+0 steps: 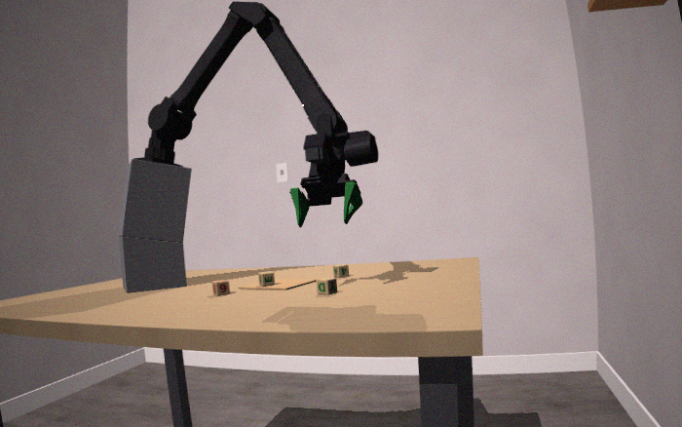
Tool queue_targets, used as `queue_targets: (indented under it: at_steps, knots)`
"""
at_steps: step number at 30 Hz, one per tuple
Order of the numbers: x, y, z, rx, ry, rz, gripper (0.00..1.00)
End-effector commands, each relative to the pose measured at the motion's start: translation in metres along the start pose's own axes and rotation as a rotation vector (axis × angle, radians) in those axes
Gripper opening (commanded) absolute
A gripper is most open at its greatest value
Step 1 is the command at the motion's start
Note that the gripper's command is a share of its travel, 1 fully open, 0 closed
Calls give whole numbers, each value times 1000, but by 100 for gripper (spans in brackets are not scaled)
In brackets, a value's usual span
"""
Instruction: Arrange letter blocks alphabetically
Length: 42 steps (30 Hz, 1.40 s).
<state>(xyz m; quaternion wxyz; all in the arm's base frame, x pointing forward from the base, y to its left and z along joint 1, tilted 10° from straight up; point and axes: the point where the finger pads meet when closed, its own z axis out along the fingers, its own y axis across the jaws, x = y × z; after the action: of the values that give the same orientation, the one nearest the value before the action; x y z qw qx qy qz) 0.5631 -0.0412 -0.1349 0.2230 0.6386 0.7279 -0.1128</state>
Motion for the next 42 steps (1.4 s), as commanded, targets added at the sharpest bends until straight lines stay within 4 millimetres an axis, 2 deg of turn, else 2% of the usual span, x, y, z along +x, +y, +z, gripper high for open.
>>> queue_targets:
  at_steps: [1, 2, 5, 7, 10, 11, 12, 14, 15, 16, 17, 21, 23, 24, 25, 26, 28, 32, 33, 38, 39, 42]
  knots:
    - [-8, 13, -9, -29, -5, 13, 100]
    - [-12, 12, -16, -40, 1, 7, 100]
    - [-12, 8, -15, -41, 12, -4, 100]
    - [-8, -8, -16, -40, 65, -69, 100]
    - [13, -51, -27, -65, 208, -258, 100]
    - [13, -51, -27, -65, 208, -258, 100]
    - [21, -70, -32, -83, 266, -334, 100]
    - [21, -70, -32, -83, 266, -334, 100]
    - [30, -89, -39, -107, 323, -410, 100]
    - [30, -89, -39, -107, 323, -410, 100]
    - [38, -108, -46, -135, 379, -483, 100]
    - [38, -108, -46, -135, 379, -483, 100]
    - [53, -141, -60, -197, 474, -608, 100]
    - [53, -141, -60, -197, 474, -608, 100]
    - [59, -155, -66, -225, 510, -656, 100]
    - [59, -155, -66, -225, 510, -656, 100]
    - [67, -173, -75, -265, 555, -717, 100]
    - [69, -179, -78, -280, 571, -738, 100]
    - [69, -168, -75, -289, 565, -736, 100]
    - [73, -169, -75, -287, 569, -746, 100]
    - [75, -180, -75, -265, 581, -750, 100]
    - [75, -181, -75, -263, 581, -750, 100]
